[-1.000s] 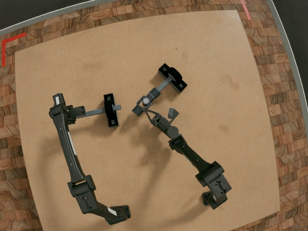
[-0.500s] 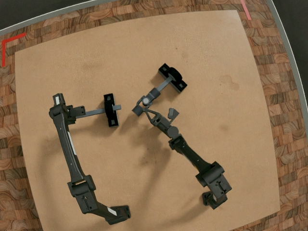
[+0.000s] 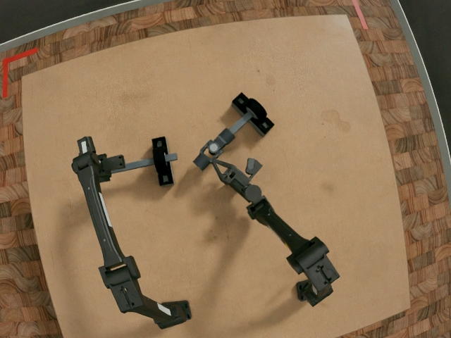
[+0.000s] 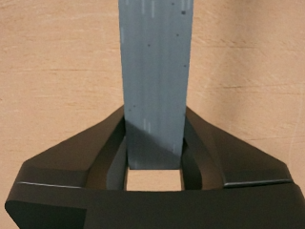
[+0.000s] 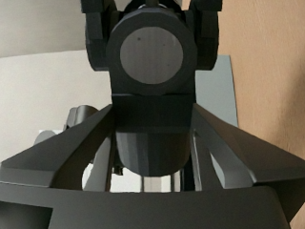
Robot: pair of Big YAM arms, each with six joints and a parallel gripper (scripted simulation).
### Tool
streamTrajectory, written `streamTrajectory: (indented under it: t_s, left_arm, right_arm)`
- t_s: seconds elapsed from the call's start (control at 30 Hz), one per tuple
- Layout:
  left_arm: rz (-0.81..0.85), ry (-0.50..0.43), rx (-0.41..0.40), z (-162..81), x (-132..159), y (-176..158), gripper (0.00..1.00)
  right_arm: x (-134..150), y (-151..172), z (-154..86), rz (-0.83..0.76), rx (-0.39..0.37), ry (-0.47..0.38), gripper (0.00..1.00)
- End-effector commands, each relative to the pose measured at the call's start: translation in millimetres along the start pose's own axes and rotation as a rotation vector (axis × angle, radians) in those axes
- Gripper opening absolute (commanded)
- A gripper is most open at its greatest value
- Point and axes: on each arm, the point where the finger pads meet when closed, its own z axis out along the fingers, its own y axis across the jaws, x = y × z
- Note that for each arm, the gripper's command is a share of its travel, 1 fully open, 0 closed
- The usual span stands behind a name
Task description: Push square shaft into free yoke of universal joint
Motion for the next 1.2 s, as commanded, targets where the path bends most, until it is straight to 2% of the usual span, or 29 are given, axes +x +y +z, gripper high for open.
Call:
streamTrajectory:
  t_s: [0.0, 0.23, 0.27, 0.4, 0.5, 0.87, 0.93, 1.13, 1.17]
  left_arm:
    - [0.002, 0.004, -0.031, -13, 0, 6, 0.19]
    - [0.002, 0.004, -0.031, -13, 0, 6, 0.19]
    - [0.002, 0.004, -0.031, -13, 0, 6, 0.19]
    - [0.002, 0.004, -0.031, -13, 0, 6, 0.19]
    - [0.002, 0.004, -0.031, -13, 0, 6, 0.19]
    - [0.002, 0.004, -0.031, -13, 0, 6, 0.19]
    - [0.002, 0.004, -0.031, -13, 0, 6, 0.19]
    - [0.002, 0.004, -0.031, -13, 0, 6, 0.19]
    - [0.002, 0.004, -0.031, -13, 0, 6, 0.19]
  right_arm:
    - [3, 25, 5, 0.026, -0.040, -0.034, 0.34]
    - [6, 29, 16, 0.028, -0.045, -0.180, 0.34]
    - [7, 15, 16, 0.030, -0.025, -0.201, 0.34]
    - [8, 17, 18, 0.030, -0.031, -0.242, 0.34]
    - [10, 1, 19, 0.029, -0.003, -0.305, 0.34]
    - [15, 1, 29, 0.024, -0.002, -0.532, 0.34]
    - [15, 1, 29, 0.024, -0.002, -0.532, 0.34]
    - [16, 1, 34, 0.022, -0.002, -0.644, 0.34]
    - [8, 1, 33, 0.021, -0.002, -0.655, 0.34]
